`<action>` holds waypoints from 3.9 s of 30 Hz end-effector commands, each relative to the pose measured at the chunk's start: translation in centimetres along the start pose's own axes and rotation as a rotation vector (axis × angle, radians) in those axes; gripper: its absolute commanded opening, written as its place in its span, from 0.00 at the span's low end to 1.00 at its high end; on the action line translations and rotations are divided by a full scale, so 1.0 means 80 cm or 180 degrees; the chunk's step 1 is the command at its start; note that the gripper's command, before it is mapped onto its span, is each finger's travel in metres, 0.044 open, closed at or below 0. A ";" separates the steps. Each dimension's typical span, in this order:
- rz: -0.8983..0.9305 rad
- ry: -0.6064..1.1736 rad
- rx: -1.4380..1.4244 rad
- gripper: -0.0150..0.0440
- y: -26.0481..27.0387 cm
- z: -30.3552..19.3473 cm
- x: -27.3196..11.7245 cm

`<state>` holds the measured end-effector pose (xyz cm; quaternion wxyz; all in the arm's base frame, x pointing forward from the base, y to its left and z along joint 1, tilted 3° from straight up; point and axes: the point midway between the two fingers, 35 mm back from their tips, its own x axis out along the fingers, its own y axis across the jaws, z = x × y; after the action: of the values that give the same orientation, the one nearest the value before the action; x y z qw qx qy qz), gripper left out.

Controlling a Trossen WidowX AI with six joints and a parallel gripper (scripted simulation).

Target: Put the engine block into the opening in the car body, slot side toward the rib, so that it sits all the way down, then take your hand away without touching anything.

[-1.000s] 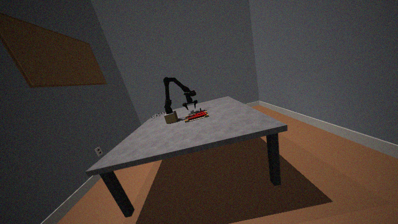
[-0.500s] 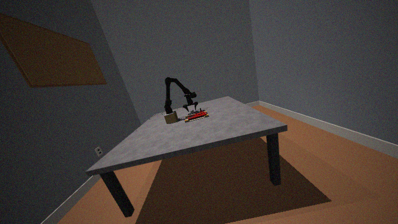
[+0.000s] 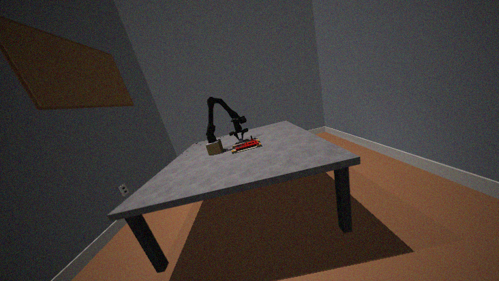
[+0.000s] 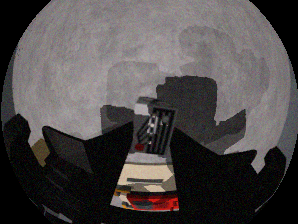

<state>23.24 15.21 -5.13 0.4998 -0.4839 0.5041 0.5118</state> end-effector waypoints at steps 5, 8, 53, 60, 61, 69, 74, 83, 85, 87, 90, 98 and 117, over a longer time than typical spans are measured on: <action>0.0006 -0.0013 0.0014 0.39 0.001 0.001 0.001; 0.0001 -0.0027 -0.0016 0.25 0.000 0.002 -0.002; 0.0001 -0.0012 0.0088 0.25 -0.014 -0.003 -0.156; -0.0002 -0.0011 0.0845 0.25 -0.025 -0.012 -0.152; -0.0003 -0.0010 0.0956 0.25 -0.027 -0.014 -0.151; -0.0005 -0.0002 0.1841 0.25 -0.039 -0.026 -0.146; -0.0007 0.0000 0.2395 0.25 -0.047 -0.033 -0.143; -0.0013 -0.0001 0.3393 0.25 -0.060 -0.047 -0.137; -0.0014 -0.0002 0.3615 0.25 -0.063 -0.050 -0.136; -0.0015 -0.0002 0.3837 0.25 -0.065 -0.054 -0.135; -0.0017 -0.0003 0.4170 0.25 -0.069 -0.059 -0.133; -0.0021 -0.0006 0.5057 0.25 -0.080 -0.072 -0.127; -0.0037 -0.0017 0.7156 0.25 -0.104 -0.110 -0.114</action>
<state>31.42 6.71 3.71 0.6655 0.2086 0.6885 -0.1987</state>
